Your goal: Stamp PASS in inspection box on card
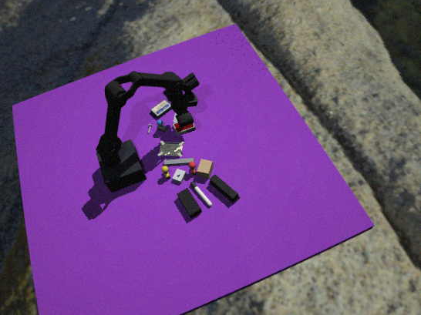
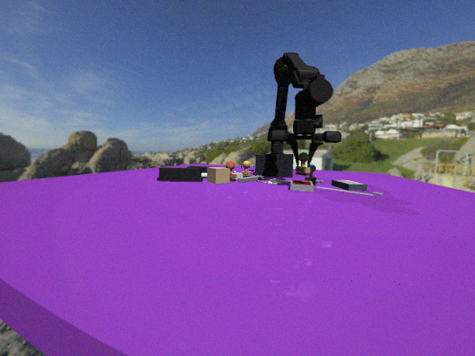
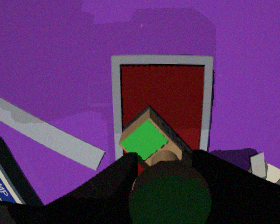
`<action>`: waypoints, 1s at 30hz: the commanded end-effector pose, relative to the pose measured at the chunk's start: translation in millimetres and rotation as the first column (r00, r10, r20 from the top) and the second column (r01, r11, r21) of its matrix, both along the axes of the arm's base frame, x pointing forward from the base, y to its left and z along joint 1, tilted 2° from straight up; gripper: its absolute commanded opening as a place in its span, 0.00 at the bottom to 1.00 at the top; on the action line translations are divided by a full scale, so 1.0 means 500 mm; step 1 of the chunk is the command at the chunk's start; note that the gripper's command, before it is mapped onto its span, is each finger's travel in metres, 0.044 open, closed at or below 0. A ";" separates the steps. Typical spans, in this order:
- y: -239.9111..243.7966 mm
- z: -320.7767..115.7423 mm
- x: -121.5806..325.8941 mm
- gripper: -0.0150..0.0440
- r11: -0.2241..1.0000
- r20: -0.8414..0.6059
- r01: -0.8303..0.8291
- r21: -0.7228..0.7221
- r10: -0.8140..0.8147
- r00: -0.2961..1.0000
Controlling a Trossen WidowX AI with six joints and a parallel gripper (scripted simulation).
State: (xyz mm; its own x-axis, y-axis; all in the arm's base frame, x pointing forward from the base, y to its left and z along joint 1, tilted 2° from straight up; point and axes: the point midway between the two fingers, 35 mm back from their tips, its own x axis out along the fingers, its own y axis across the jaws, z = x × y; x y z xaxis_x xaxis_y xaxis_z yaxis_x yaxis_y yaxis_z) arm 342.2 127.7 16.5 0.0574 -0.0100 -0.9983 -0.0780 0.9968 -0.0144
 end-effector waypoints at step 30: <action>-0.003 -0.042 0.001 0.25 1.000 0.001 -0.001 -0.003 0.001 1.000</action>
